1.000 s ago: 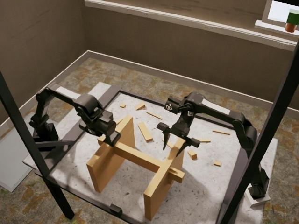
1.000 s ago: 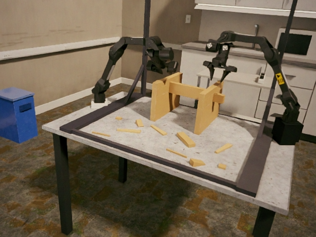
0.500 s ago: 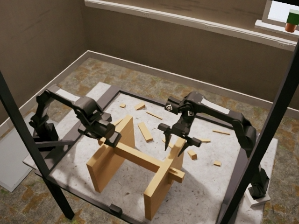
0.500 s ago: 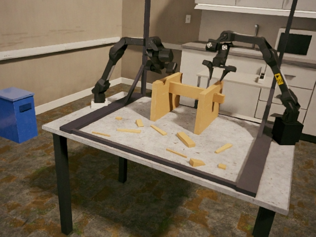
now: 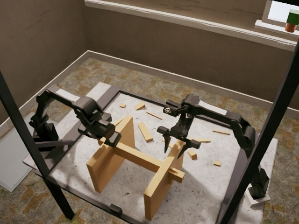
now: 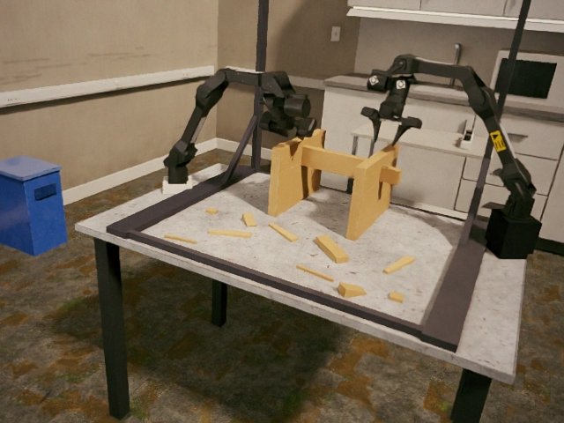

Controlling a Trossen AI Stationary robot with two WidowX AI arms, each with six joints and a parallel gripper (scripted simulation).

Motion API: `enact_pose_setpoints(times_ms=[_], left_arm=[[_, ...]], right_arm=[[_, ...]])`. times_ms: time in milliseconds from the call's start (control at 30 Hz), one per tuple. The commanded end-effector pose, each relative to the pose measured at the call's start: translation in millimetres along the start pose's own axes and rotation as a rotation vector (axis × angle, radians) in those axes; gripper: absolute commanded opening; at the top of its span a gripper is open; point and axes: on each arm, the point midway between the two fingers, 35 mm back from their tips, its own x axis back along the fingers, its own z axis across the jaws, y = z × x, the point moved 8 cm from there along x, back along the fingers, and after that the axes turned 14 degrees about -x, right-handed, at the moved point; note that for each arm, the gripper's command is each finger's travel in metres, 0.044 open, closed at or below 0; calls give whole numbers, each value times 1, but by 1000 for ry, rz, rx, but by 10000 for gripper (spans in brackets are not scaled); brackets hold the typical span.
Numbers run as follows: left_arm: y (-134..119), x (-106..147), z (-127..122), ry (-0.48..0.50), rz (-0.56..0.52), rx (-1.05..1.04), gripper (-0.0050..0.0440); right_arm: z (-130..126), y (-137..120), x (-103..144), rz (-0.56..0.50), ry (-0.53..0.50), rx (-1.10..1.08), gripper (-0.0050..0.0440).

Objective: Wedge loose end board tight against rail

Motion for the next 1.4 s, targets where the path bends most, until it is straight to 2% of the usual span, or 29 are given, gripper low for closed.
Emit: enact_pose_setpoints(times_ms=[0,633,667,1367], left_arm=[[3,8,2,-21,-5,4,276],[2,6,1,-18,-4,3,276],[2,6,1,-18,-4,3,276],[2,5,4,-18,-3,3,276]], right_arm=[[0,0,1,0,-9,7,276],[-7,-14,-12,14,15,-22,276],[-7,-13,-11,13,15,-22,0],[-6,-11,-9,10,9,-13,-3]])
